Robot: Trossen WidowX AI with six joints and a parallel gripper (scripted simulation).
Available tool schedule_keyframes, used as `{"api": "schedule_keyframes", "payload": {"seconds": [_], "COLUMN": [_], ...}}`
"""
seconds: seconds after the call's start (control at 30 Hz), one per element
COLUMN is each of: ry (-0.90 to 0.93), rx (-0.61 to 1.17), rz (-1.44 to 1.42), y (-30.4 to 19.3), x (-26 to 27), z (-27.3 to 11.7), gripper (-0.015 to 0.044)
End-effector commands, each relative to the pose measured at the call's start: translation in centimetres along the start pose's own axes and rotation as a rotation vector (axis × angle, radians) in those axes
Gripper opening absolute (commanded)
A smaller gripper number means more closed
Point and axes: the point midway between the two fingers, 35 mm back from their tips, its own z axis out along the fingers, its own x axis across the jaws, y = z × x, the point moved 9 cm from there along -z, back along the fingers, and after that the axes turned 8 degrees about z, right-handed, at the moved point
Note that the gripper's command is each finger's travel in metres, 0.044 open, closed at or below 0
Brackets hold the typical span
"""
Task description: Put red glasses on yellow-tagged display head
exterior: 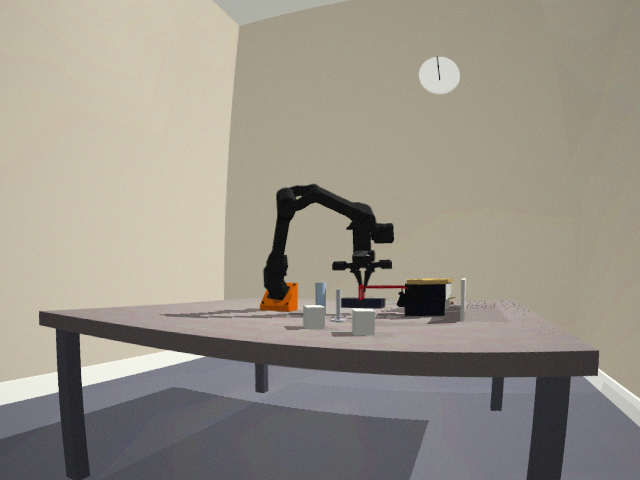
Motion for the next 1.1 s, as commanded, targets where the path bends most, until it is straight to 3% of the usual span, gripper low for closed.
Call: {"api": "schedule_keyframes", "payload": {"seconds": [0.0,1.07], "ry": [0.005,0.007], "rx": [-0.001,-0.001], "rz": [-0.003,-0.001], "y": [0.0,-0.6], "x": [0.7,5.3], "z": [-0.1,0.0], "gripper": [0.0000,0.0000]}}
